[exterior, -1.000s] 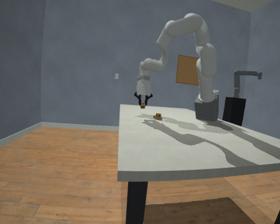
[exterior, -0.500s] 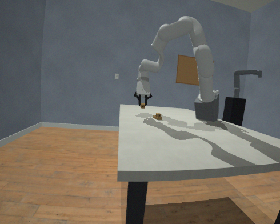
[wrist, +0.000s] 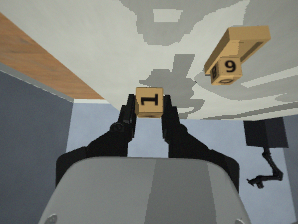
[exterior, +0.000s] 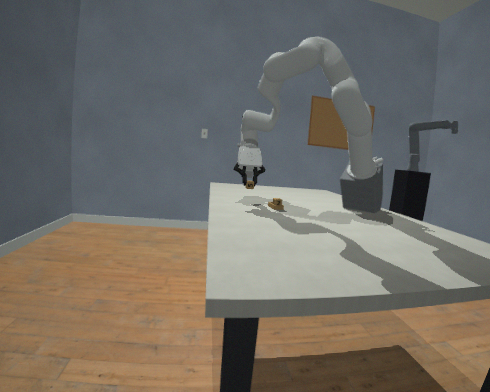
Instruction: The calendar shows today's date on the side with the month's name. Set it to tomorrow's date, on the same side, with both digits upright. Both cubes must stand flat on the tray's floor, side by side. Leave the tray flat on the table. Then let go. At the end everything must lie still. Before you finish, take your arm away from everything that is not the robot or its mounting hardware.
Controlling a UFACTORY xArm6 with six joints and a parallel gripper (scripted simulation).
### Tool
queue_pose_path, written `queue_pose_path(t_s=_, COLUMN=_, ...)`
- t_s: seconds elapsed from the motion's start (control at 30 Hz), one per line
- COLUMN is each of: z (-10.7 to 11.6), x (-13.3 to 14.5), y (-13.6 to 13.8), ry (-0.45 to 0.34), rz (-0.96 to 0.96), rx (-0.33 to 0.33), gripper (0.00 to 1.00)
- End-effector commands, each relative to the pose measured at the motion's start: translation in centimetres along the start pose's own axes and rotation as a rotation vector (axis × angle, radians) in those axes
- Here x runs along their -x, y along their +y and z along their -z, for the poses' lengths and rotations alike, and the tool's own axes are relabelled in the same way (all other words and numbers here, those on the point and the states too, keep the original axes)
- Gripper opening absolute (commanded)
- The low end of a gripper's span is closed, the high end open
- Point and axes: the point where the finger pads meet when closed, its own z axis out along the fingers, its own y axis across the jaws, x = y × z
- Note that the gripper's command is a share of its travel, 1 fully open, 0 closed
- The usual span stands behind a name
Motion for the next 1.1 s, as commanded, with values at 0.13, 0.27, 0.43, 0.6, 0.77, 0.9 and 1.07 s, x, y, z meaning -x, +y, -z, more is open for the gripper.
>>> queue_pose_path(t_s=0.13, z=0.1, x=0.0, y=-0.2, ry=-0.015, rz=0.004, rx=0.001, gripper=0.27)
queue_pose_path(t_s=0.27, z=0.1, x=0.0, y=-0.2, ry=-0.015, rz=0.004, rx=0.001, gripper=0.27)
queue_pose_path(t_s=0.43, z=0.1, x=-0.1, y=-0.2, ry=-0.015, rz=0.004, rx=0.001, gripper=0.27)
queue_pose_path(t_s=0.6, z=-0.1, x=-0.2, y=-0.2, ry=-0.015, rz=0.004, rx=0.001, gripper=0.27)
queue_pose_path(t_s=0.77, z=-0.4, x=-0.4, y=-0.2, ry=-0.015, rz=0.004, rx=0.001, gripper=0.27)
queue_pose_path(t_s=0.9, z=-0.6, x=-0.5, y=-0.2, ry=-0.015, rz=0.004, rx=0.001, gripper=0.27)
queue_pose_path(t_s=1.07, z=-1.2, x=-0.9, y=-0.2, ry=-0.015, rz=0.004, rx=0.001, gripper=0.27)
